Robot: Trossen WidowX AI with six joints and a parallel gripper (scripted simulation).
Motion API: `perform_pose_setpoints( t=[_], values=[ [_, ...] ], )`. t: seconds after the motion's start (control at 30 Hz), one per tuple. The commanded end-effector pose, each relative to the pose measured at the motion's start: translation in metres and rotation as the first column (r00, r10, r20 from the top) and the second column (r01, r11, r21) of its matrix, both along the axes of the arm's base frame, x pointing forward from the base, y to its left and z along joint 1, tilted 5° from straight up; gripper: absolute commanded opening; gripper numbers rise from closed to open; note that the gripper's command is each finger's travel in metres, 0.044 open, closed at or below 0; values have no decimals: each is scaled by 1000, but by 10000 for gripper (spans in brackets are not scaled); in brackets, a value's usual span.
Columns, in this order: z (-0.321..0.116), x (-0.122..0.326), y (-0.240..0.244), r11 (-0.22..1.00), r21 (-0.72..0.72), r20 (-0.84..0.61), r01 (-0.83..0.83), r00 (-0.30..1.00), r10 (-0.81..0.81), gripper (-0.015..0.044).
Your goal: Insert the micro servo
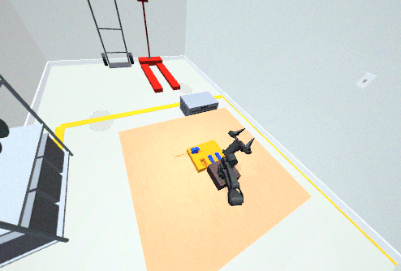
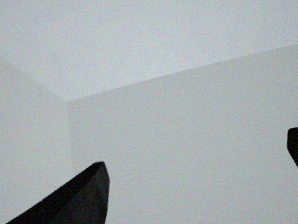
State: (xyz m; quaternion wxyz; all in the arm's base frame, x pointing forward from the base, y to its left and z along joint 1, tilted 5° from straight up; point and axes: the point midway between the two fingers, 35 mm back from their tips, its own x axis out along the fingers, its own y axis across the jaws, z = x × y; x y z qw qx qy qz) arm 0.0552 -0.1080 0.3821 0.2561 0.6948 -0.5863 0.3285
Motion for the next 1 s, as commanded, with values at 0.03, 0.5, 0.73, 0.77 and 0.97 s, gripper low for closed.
perform_pose_setpoints(
  t=[0.03,0.5,0.73,0.77,0.97],
  values=[
    [0,3,0,1000,-1,-14,-2,1000,2,440],
    [6,99,3,991,16,-386,-132,914,128,440],
    [-2,150,13,978,33,-573,-205,798,187,440],
    [-4,157,15,976,38,-598,-216,777,196,440],
    [-20,199,27,956,73,-733,-283,635,244,440]
  ],
)
